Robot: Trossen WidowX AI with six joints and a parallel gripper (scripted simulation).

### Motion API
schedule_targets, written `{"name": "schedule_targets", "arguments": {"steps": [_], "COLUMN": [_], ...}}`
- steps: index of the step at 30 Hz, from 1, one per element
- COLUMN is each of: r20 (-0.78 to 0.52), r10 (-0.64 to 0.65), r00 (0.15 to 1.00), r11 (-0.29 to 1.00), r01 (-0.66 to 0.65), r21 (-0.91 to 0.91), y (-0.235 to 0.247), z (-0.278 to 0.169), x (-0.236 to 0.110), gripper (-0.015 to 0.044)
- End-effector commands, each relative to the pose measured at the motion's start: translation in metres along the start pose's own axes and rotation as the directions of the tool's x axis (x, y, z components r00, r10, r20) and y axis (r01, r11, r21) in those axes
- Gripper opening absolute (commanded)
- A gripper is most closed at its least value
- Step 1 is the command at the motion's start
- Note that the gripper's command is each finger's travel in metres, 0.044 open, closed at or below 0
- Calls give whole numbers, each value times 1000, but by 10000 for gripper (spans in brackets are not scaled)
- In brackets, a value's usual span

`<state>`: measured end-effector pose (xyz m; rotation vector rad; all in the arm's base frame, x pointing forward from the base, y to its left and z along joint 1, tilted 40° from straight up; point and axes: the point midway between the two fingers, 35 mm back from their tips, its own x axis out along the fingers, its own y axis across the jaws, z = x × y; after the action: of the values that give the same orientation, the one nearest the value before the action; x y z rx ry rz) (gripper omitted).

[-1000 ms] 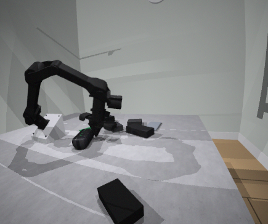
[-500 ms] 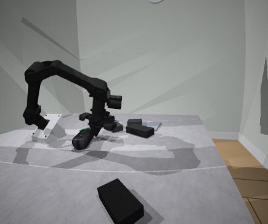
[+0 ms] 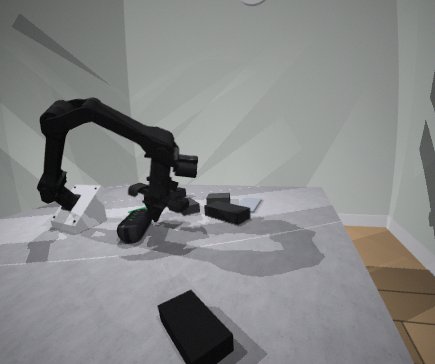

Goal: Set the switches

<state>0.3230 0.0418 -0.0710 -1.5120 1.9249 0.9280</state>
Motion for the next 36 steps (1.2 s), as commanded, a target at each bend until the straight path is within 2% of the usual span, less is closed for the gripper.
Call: {"name": "schedule_targets", "arguments": {"steps": [1, 5, 6, 17, 21, 36], "r20": [-8, -8, 0, -5, -4, 102], "r10": [29, 29, 1, 24, 23, -229], "r00": [1000, 1000, 1000, 1000, 1000, 968], "r11": [1000, 1000, 1000, 1000, 1000, 947], "r01": [-29, -29, -1, -24, -23, 245], "r21": [-2, -2, 0, 0, -2, -208], "y": [6, 6, -1, -44, -46, -7], "z": [-2, -2, 0, -2, -3, -76], "x": [7, 7, -1, -60, -63, -73], "gripper": [0, 0, 0, 0, 0, 0]}}
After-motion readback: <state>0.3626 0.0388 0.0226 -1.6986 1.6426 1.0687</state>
